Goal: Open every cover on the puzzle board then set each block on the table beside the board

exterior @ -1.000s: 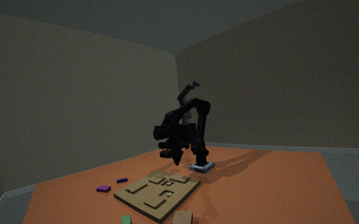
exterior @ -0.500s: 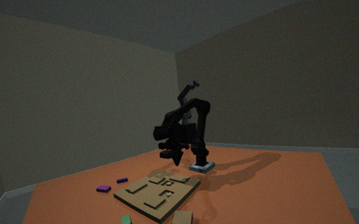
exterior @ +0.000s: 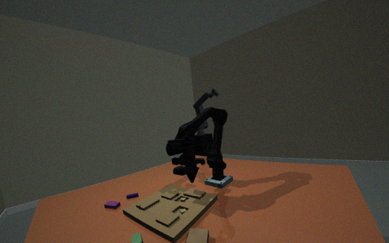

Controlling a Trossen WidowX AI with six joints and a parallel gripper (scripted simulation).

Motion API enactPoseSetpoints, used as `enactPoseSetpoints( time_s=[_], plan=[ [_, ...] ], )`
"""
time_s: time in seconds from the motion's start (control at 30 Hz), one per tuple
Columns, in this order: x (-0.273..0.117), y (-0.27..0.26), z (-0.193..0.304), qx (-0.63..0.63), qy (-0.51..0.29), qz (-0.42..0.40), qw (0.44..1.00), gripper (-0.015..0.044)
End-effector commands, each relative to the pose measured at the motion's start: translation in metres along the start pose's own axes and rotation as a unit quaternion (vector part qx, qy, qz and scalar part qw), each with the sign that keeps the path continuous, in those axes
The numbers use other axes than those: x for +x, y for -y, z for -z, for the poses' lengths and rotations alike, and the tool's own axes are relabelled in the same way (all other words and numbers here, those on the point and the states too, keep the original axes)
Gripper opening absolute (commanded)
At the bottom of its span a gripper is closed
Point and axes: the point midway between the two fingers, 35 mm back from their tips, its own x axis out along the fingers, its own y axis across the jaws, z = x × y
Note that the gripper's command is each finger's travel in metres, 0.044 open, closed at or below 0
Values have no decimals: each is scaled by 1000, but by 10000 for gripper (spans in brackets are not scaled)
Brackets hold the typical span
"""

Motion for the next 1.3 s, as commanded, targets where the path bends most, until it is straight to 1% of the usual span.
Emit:
enactPoseSetpoints(
  time_s=[0.0,1.27],
  plan=[
    [7,2,0,2,2,5,1000,0],
    [43,5,0,3,2,5,1000,0]
  ],
)
